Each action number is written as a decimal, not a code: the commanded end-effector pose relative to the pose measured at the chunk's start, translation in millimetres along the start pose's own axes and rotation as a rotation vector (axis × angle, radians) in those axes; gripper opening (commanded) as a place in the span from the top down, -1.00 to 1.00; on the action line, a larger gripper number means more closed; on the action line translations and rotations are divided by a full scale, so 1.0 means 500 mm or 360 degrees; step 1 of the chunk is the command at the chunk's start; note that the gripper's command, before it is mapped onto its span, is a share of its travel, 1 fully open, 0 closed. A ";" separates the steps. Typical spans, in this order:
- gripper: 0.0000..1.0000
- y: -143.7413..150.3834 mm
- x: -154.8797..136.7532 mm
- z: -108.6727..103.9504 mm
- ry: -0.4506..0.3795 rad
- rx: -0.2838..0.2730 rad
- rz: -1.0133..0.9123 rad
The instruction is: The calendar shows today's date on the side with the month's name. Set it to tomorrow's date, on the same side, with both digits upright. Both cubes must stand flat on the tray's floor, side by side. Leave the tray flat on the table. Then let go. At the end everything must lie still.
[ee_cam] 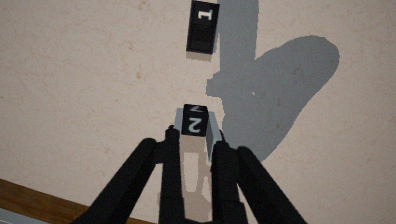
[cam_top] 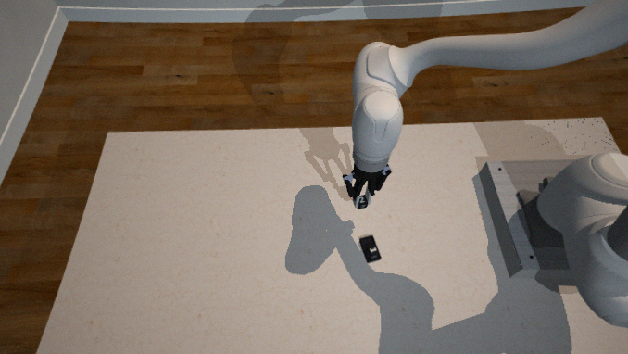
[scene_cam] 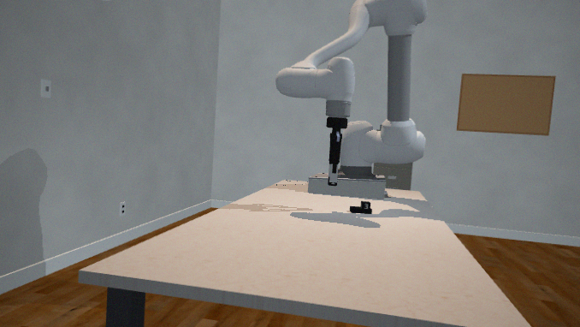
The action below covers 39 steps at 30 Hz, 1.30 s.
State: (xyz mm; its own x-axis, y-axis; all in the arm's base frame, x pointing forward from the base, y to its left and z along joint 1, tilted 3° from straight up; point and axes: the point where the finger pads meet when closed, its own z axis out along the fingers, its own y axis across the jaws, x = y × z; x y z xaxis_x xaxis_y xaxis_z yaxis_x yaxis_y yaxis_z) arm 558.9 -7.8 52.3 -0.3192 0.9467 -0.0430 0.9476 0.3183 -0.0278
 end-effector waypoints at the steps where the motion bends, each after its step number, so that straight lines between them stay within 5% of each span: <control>1: 0.68 0.000 0.005 -0.007 0.0009 0.0000 -0.0002; 32: 0.68 0.000 0.007 -0.007 0.0009 0.0000 -0.0002; 39: 0.68 0.002 0.172 -0.027 0.0009 0.0000 0.0002</control>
State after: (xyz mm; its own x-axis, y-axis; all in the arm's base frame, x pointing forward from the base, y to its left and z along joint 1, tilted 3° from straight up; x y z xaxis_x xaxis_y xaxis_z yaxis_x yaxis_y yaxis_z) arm 547.1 38.4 57.0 -0.3272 0.9440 -0.0419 0.9449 0.3264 -0.0242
